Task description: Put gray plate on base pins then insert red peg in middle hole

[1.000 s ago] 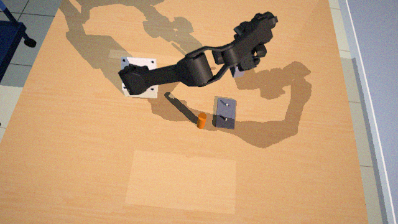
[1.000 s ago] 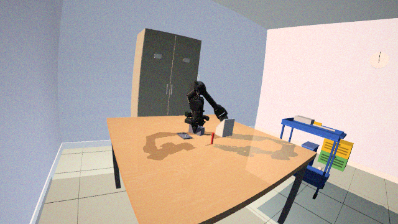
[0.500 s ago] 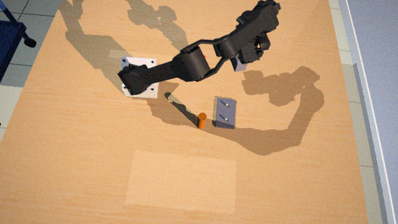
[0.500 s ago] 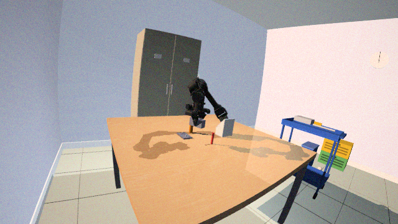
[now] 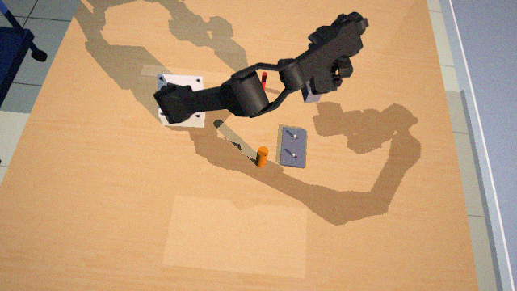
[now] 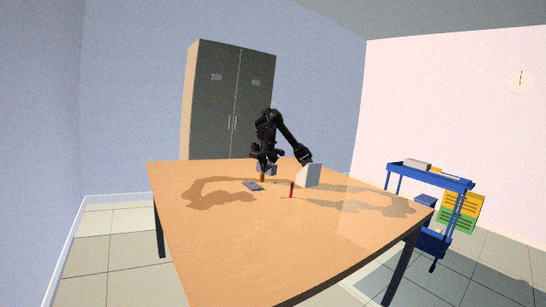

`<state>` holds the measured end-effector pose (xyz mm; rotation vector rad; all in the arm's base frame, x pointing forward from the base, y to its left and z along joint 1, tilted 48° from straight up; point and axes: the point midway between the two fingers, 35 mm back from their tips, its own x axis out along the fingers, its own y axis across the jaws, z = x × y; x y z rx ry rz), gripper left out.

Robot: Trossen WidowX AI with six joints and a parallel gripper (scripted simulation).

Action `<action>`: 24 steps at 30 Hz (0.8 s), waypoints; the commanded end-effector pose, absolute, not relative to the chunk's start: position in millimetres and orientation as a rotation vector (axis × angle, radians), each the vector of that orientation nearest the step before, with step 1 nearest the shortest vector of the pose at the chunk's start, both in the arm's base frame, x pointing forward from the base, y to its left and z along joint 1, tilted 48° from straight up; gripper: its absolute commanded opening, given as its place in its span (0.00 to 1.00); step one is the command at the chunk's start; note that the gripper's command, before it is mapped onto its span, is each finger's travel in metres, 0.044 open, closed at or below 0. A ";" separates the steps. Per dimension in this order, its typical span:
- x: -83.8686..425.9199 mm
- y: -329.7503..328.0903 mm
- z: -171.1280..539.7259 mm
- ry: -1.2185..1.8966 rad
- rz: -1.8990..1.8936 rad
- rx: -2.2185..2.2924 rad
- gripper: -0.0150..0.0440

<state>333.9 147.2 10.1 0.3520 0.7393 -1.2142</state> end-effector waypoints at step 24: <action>346.7 66.5 44.7 0.643 -1.263 0.493 0.25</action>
